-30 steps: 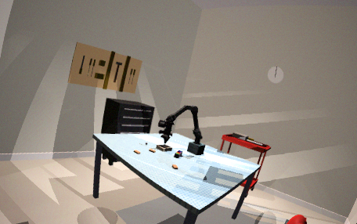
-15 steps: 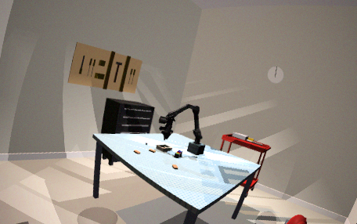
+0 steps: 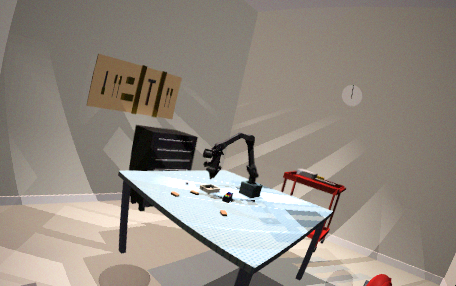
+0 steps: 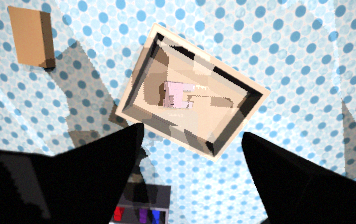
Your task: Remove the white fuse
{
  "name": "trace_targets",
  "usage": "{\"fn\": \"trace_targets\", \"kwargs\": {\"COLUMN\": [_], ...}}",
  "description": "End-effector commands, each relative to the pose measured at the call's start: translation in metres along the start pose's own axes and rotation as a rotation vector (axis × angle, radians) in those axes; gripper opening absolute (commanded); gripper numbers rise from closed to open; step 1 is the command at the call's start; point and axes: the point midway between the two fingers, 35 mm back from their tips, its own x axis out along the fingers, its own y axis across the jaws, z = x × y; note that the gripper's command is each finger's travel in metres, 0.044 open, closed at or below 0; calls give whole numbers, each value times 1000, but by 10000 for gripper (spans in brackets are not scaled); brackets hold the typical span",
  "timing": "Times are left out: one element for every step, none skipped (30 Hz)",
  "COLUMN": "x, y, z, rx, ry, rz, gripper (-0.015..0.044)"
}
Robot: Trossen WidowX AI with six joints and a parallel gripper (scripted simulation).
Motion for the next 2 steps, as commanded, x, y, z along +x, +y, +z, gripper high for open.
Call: {"fn": "trace_targets", "kwargs": {"x": [0, 0], "y": [0, 0], "z": [0, 0], "rx": [0, 0], "ry": [0, 0], "rz": [0, 0], "gripper": [330, 330]}}
